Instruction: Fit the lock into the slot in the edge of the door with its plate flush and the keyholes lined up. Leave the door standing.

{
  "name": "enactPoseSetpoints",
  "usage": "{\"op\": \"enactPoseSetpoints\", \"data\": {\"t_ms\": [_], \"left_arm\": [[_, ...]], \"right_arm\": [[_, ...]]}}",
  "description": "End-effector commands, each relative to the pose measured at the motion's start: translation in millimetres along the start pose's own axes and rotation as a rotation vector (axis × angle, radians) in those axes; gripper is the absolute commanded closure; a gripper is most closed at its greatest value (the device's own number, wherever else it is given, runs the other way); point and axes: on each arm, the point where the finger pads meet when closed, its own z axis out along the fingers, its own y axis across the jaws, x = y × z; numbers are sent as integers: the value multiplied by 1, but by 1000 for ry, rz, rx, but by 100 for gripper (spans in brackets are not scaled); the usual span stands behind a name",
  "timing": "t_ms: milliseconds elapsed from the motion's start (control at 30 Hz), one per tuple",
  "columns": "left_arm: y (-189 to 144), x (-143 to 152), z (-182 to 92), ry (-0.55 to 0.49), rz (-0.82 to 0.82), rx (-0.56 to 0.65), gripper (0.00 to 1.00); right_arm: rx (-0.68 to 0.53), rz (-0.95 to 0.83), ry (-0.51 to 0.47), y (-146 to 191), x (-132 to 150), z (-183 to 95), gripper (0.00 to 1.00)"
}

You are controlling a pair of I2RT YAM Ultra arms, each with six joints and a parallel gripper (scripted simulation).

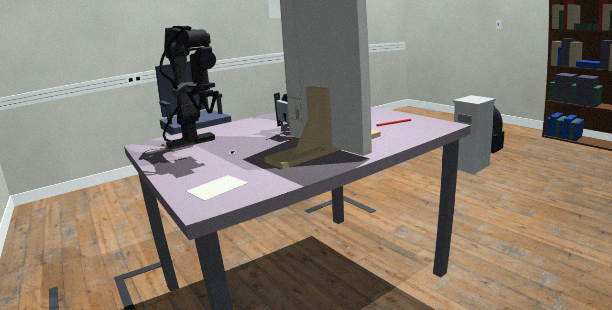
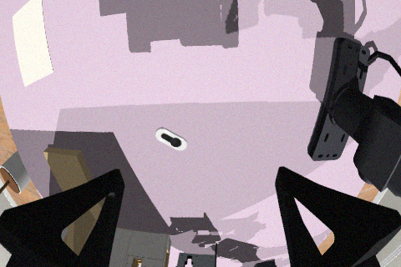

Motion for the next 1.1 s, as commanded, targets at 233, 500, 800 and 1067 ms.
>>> {"op": "enactPoseSetpoints", "data": {"t_ms": [233, 500, 800, 1067], "left_arm": [[1, -28, -1, -76, 68, 11, 24], [1, -28, -1, -76, 68, 11, 24], [1, -28, -1, -76, 68, 11, 24], [1, -28, -1, -76, 68, 11, 24]], "right_arm": [[-217, -464, 117, 47, 81, 0, 68], [-500, -995, 218, 68, 164, -21, 71], [-760, -1411, 250, 60, 225, -46, 71], [-1037, -1783, 250, 37, 273, -71, 71]]}}
